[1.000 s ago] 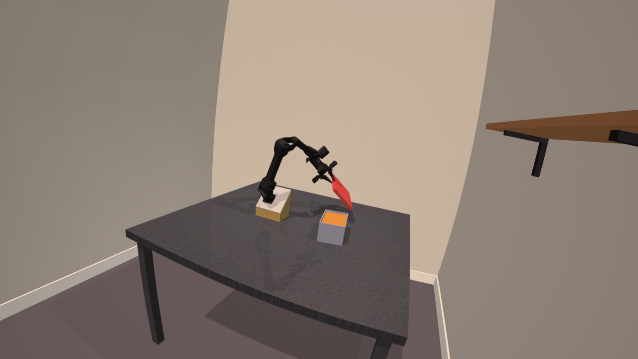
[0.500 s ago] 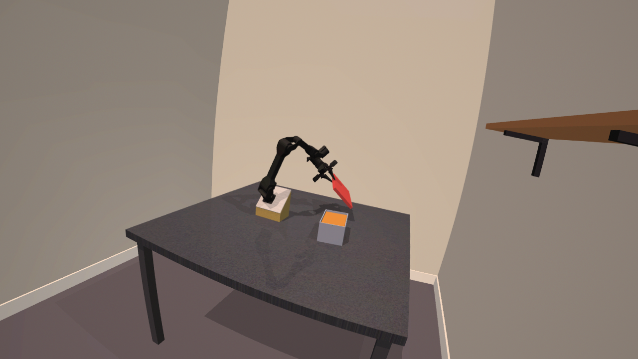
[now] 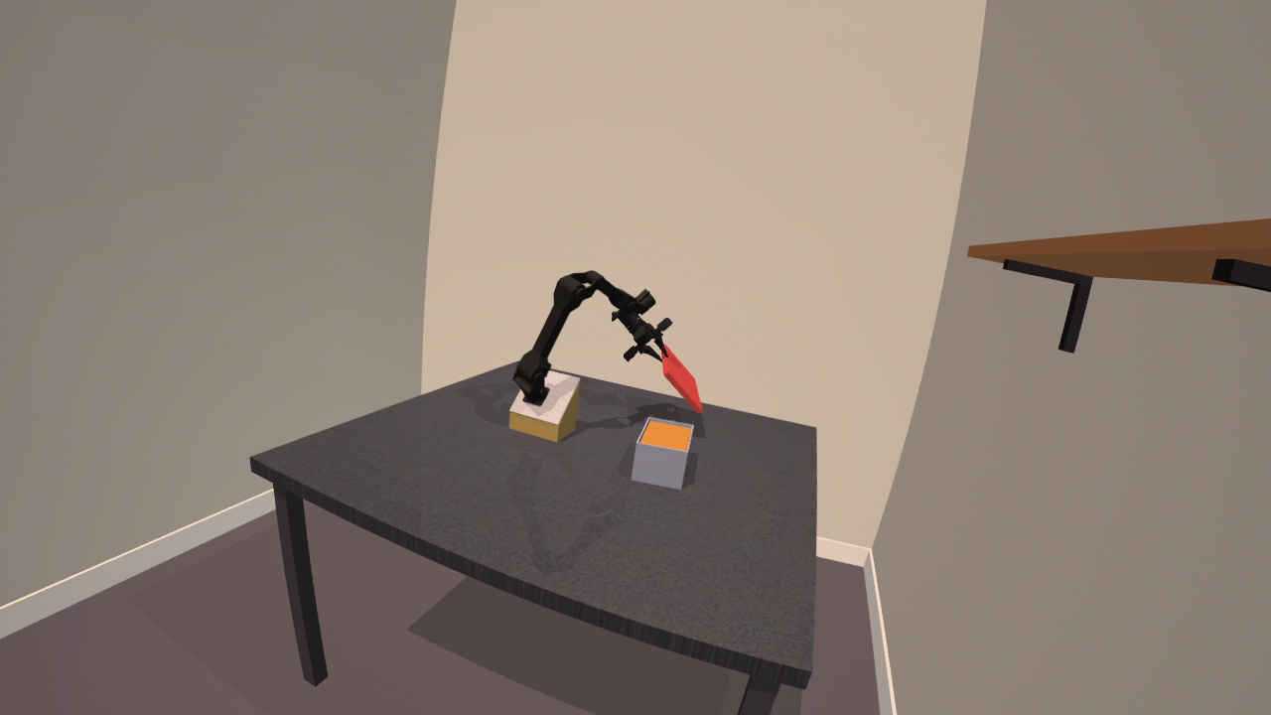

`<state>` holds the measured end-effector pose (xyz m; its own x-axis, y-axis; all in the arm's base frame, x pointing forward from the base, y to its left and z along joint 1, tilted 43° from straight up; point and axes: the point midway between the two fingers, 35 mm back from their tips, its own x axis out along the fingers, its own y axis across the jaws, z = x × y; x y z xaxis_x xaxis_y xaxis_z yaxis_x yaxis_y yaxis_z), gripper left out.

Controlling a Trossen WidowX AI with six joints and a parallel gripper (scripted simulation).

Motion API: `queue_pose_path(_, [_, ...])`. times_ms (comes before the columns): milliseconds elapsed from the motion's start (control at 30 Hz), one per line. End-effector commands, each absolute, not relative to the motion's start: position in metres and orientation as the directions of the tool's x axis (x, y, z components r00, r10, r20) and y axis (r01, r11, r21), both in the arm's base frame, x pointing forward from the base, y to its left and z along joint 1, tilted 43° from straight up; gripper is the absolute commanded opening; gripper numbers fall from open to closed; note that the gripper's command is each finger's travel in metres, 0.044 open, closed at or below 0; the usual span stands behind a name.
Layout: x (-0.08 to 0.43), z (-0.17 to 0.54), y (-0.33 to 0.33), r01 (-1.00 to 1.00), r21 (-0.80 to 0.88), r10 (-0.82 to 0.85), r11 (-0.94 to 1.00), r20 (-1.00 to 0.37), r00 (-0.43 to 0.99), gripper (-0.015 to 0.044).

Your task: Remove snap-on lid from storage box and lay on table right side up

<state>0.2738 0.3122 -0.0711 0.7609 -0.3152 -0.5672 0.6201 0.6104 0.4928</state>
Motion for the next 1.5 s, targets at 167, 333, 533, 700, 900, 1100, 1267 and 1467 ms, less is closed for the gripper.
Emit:
queue_pose_path(167, [0.275,-0.076,0.305,0.614,0.506,-0.312,0.606,-0.558,0.769,0.0])
queue_pose_path(333, [0.275,-0.08,0.301,0.614,0.506,-0.312,0.606,-0.558,0.769,0.0])
queue_pose_path(533, [0.275,-0.083,0.297,0.614,0.506,-0.312,0.607,-0.558,0.769,0.0])
queue_pose_path(700, [0.275,-0.086,0.295,0.613,0.506,-0.312,0.607,-0.558,0.769,0.0])
queue_pose_path(900, [0.275,-0.09,0.291,0.613,0.506,-0.312,0.607,-0.558,0.769,0.0])
queue_pose_path(1100, [0.275,-0.093,0.288,0.613,0.506,-0.313,0.607,-0.558,0.769,0.0])
queue_pose_path(1267, [0.275,-0.096,0.286,0.613,0.506,-0.313,0.607,-0.558,0.769,0.0])
queue_pose_path(1467, [0.276,-0.1,0.282,0.613,0.506,-0.313,0.607,-0.558,0.769,0.0])
